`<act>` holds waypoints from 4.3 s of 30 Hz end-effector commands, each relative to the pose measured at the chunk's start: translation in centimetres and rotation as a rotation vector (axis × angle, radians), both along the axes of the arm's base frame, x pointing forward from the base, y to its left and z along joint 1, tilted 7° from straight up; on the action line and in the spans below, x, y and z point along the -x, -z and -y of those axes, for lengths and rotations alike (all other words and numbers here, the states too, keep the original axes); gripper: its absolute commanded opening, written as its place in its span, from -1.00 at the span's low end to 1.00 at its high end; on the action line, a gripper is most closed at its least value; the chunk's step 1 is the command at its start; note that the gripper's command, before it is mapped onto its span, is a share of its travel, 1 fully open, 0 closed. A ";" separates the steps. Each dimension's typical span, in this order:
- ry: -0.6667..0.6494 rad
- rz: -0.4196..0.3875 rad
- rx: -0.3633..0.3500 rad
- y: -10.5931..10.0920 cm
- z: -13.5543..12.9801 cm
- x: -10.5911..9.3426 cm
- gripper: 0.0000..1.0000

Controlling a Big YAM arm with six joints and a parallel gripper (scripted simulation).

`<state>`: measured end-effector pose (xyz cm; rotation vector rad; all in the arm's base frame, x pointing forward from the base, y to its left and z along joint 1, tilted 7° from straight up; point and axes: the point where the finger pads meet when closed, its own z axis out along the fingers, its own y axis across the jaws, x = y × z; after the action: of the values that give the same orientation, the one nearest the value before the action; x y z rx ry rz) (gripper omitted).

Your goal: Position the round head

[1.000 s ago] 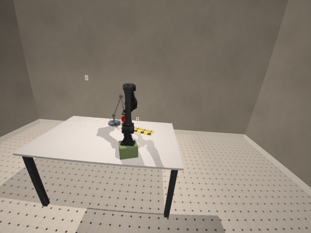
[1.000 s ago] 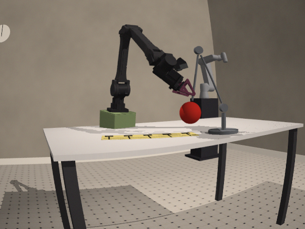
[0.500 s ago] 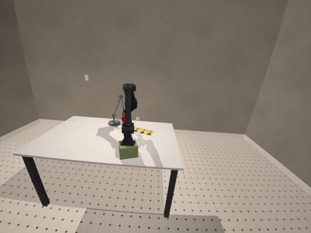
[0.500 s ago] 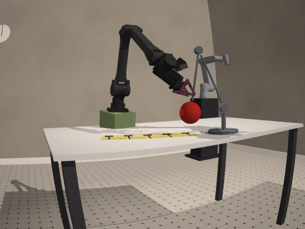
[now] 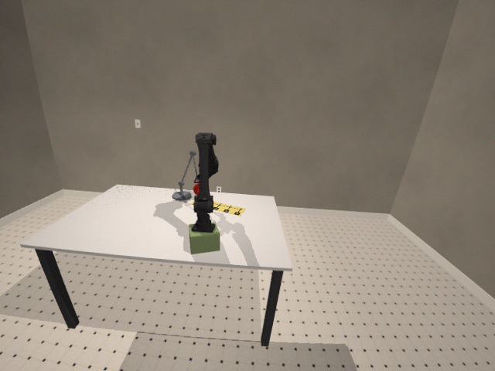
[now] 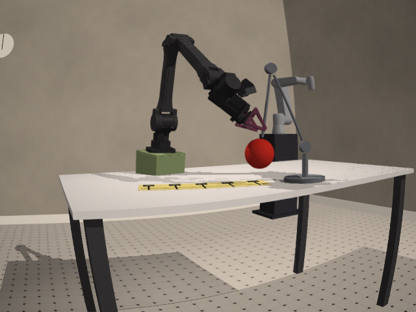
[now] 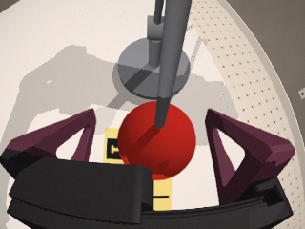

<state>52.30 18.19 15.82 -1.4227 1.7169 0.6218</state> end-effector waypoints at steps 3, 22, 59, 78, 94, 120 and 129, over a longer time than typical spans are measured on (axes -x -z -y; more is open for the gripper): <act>0.000 0.012 -0.002 -0.5 0.0 -0.2 1.00; 0.000 0.012 -0.002 -1.1 0.6 0.1 1.00; 0.025 -0.053 -0.010 -7.2 9.6 3.3 1.00; 0.035 -0.118 -0.016 -7.3 9.6 3.8 1.00; 0.033 -0.138 -0.016 -6.1 9.3 4.5 1.00; 0.033 -0.139 -0.016 -6.2 9.3 4.5 1.00; 0.021 -0.086 0.009 -7.9 8.7 3.4 1.00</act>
<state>47.68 8.81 21.30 -1.3724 1.8563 0.7246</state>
